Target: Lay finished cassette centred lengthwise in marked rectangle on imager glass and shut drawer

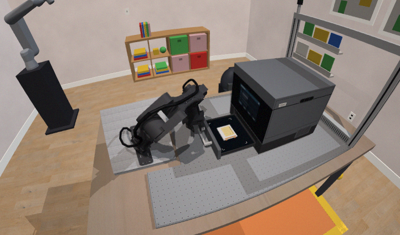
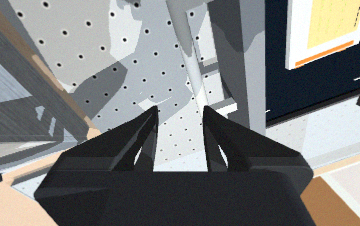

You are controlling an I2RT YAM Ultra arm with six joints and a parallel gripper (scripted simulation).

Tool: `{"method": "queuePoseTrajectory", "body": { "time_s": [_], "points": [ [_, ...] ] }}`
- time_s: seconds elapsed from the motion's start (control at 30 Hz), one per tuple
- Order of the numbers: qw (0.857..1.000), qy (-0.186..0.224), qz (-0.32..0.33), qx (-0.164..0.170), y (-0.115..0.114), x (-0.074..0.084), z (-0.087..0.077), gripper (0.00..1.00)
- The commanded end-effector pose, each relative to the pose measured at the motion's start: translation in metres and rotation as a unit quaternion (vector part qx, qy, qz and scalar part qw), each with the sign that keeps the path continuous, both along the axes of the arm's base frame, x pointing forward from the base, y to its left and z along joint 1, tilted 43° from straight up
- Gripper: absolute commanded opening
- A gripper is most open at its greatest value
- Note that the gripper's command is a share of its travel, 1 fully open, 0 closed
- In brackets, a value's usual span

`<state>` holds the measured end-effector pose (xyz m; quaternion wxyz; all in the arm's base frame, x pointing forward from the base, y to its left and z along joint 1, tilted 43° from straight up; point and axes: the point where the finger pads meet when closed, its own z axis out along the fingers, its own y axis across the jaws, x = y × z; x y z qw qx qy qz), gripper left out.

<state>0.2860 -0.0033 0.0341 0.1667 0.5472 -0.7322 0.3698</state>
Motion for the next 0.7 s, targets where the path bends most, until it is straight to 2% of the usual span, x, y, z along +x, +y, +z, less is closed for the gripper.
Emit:
{"method": "queuePoseTrajectory", "body": {
  "time_s": [0.0, 0.1, 0.2, 0.37, 0.47, 0.67],
  "points": [
    [0.995, 0.037, 0.097, 0.007, 0.0110, 0.0054, 0.0054, 0.35],
    [0.988, 0.066, 0.137, 0.002, 0.0110, 0.0054, 0.0053, 0.35],
    [0.987, 0.072, 0.145, 0.000, 0.0111, 0.0054, 0.0053, 0.35],
    [0.987, 0.072, 0.145, 0.001, 0.0112, 0.0057, 0.0055, 0.35],
    [0.987, 0.062, 0.145, 0.004, 0.0145, 0.0120, 0.0096, 0.35],
    [0.987, 0.069, 0.145, 0.001, 0.0130, 0.0094, 0.0096, 0.35]
  ]
}}
